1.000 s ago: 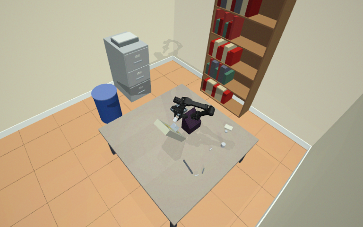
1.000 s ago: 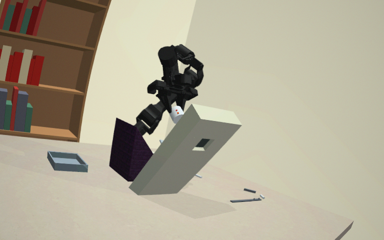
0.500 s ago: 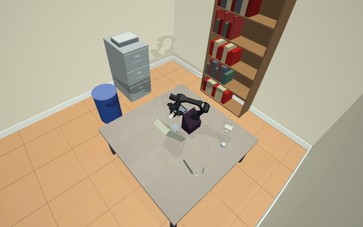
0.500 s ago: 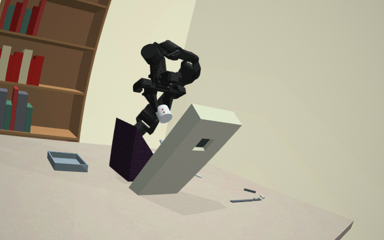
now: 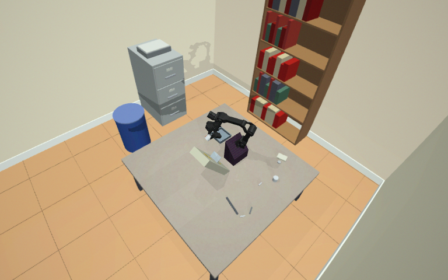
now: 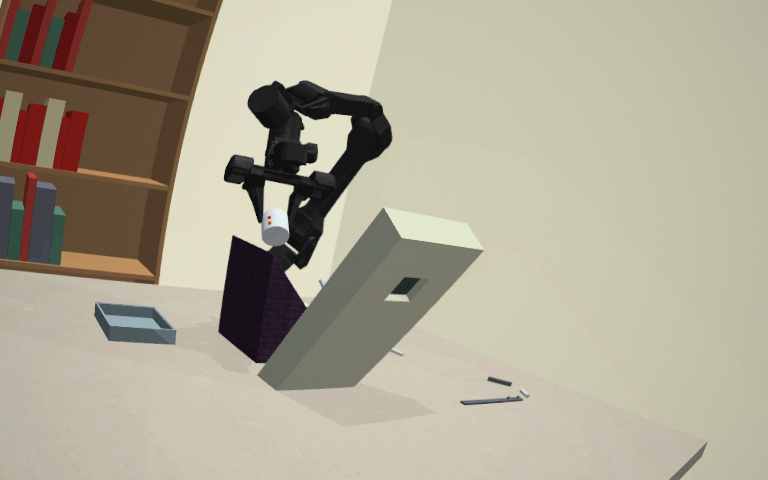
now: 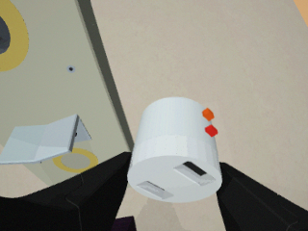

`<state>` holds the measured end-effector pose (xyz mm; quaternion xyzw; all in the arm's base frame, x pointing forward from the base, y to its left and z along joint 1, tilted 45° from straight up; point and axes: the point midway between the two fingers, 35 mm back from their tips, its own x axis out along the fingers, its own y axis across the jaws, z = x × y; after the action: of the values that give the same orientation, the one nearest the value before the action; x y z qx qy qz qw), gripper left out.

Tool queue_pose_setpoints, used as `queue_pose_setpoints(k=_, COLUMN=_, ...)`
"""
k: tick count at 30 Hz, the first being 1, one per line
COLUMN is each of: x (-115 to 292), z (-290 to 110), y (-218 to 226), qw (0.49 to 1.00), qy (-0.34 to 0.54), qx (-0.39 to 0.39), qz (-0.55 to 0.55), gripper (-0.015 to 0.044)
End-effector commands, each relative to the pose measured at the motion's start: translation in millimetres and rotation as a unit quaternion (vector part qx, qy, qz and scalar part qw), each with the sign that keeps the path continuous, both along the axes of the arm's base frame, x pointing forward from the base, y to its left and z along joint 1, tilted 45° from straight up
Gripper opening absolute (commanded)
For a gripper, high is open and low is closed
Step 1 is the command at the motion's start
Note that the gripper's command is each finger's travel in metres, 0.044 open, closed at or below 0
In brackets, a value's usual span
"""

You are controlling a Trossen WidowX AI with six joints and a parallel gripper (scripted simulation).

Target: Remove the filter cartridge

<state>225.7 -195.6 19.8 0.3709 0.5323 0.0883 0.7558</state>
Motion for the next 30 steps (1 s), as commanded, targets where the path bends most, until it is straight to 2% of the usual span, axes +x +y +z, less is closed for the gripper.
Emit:
queue_pose_setpoints(k=1, x=-19.1, z=-22.0, y=-15.8, qw=0.997, qy=0.059, qx=-0.003, qz=-0.058, gripper=0.0)
queue_pose_setpoints(k=7, x=-53.4, z=-55.5, y=-39.4, qw=0.975, qy=0.155, qx=-0.012, qz=-0.162, gripper=0.0)
queue_pose_setpoints(k=14, x=-96.7, z=-89.3, y=-61.6, qw=0.924, qy=0.253, qx=-0.024, qz=-0.287, gripper=0.0)
queue_pose_setpoints(k=21, x=-105.9, z=-96.7, y=-63.4, qw=0.914, qy=0.266, qx=-0.027, qz=-0.305, gripper=0.0)
queue_pose_setpoints(k=30, x=-172.2, z=-151.1, y=-51.7, qw=0.862, qy=0.335, qx=-0.038, qz=-0.379, gripper=0.0)
